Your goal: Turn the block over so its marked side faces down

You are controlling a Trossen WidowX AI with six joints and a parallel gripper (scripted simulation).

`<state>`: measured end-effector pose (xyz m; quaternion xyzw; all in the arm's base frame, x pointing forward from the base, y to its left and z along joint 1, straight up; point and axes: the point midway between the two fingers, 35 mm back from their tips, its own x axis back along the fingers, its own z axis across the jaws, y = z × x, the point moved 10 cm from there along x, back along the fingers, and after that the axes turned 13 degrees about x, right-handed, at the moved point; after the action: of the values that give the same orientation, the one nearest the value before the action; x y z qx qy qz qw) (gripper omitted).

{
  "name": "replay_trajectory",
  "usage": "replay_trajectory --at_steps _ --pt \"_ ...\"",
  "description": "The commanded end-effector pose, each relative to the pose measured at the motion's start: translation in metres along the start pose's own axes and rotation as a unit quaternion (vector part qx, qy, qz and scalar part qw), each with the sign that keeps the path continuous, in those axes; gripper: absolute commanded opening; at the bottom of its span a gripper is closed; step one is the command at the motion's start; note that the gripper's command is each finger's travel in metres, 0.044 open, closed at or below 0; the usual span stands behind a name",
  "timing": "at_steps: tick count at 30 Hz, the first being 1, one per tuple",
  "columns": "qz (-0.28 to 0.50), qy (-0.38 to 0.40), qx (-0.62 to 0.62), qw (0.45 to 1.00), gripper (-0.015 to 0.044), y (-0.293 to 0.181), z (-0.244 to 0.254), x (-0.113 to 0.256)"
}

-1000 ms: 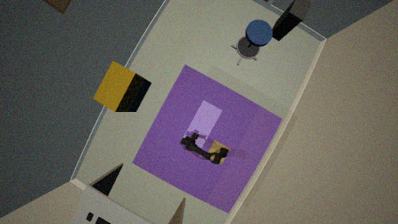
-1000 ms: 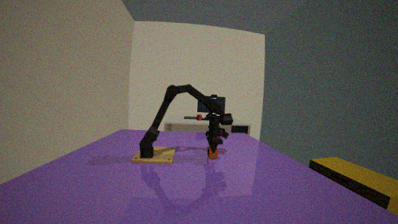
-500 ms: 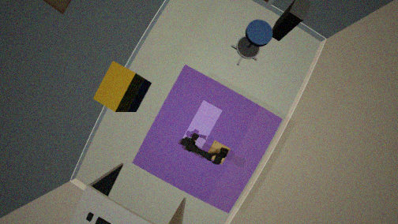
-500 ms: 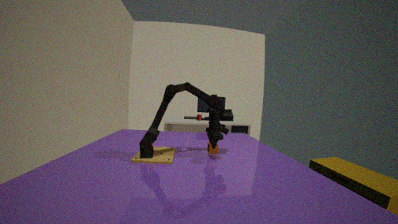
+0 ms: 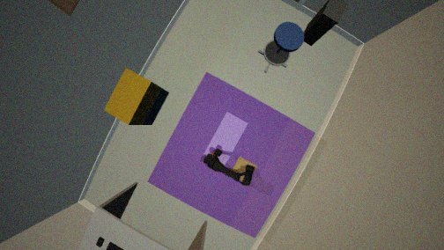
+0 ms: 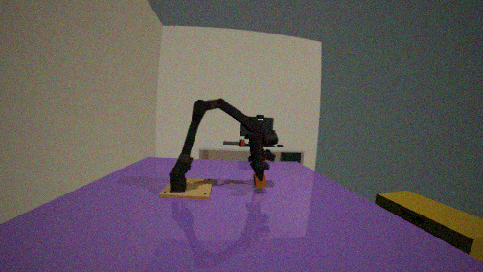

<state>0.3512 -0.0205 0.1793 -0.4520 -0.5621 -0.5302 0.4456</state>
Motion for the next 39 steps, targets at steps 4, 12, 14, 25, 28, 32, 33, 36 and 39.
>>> replay_trajectory --at_steps 4,12,14,25,28,32,33,36,39 --pt "-0.053 -0.014 -0.001 0.999 0.0000 -0.010 0.003 0.000" --pt "-0.111 -0.027 -0.002 0.993 0.0000 -0.023 0.005 -0.002" --pt "-0.125 -0.031 -0.002 0.992 0.0000 -0.027 0.006 -0.003" --pt "-0.171 -0.040 -0.004 0.984 0.0000 -0.039 0.008 -0.004" --pt "-0.183 -0.043 -0.003 0.982 0.0000 -0.040 0.009 -0.009" --pt "-0.214 -0.051 -0.002 0.975 0.0000 -0.042 0.010 -0.021" --pt "-0.222 -0.053 -0.001 0.974 0.0000 -0.043 0.011 -0.024" --pt "-0.245 -0.058 0.000 0.968 0.0000 -0.046 0.012 -0.031" --pt "-0.268 -0.064 0.000 0.961 0.0000 -0.049 0.013 -0.038"
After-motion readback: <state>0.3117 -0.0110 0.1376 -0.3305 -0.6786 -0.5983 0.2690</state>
